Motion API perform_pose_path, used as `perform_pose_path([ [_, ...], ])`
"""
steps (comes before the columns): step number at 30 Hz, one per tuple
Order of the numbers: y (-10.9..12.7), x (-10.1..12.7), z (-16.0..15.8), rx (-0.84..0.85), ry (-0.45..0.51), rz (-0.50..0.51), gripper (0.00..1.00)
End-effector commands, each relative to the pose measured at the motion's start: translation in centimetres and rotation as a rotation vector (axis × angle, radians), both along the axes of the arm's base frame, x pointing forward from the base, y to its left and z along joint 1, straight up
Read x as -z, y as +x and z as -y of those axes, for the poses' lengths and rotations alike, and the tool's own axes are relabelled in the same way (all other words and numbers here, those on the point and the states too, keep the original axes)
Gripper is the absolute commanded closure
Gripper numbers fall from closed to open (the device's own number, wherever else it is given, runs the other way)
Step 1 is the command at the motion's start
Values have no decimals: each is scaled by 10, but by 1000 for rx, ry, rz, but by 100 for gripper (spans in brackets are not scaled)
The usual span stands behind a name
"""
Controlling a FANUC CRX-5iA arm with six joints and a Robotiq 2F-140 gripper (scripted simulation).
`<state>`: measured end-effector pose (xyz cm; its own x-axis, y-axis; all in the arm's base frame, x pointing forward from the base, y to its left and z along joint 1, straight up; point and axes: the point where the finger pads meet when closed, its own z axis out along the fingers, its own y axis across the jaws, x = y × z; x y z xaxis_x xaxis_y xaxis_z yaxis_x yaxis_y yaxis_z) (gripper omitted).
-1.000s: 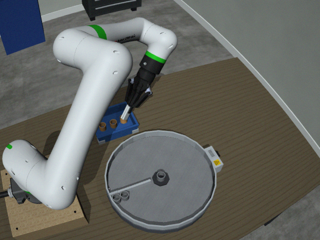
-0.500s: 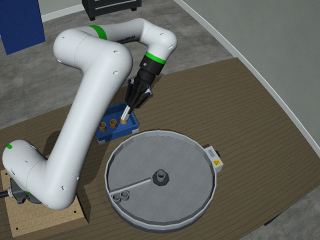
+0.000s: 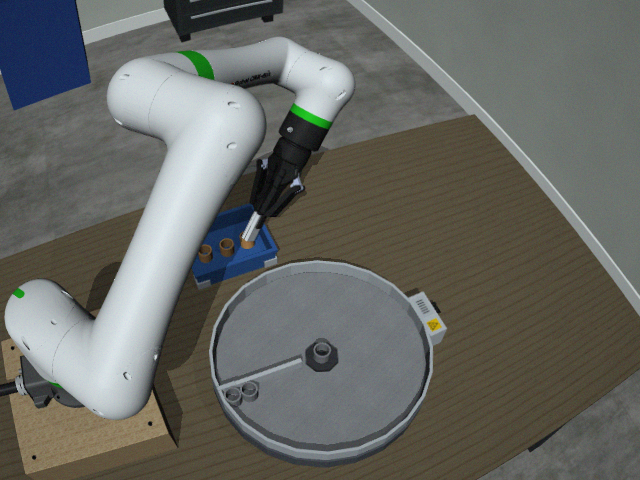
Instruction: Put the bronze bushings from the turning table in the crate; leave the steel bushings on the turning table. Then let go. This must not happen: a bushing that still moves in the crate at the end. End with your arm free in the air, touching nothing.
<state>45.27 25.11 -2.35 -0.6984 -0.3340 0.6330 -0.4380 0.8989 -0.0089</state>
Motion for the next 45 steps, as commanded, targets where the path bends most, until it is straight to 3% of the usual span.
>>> perform_pose_path([
  [1, 0, 0, 0, 0, 0, 0, 100],
  [32, 0, 0, 0, 0, 0, 0, 100],
  [33, 0, 0, 0, 0, 0, 0, 93],
  [45, 0, 0, 0, 0, 0, 0, 93],
])
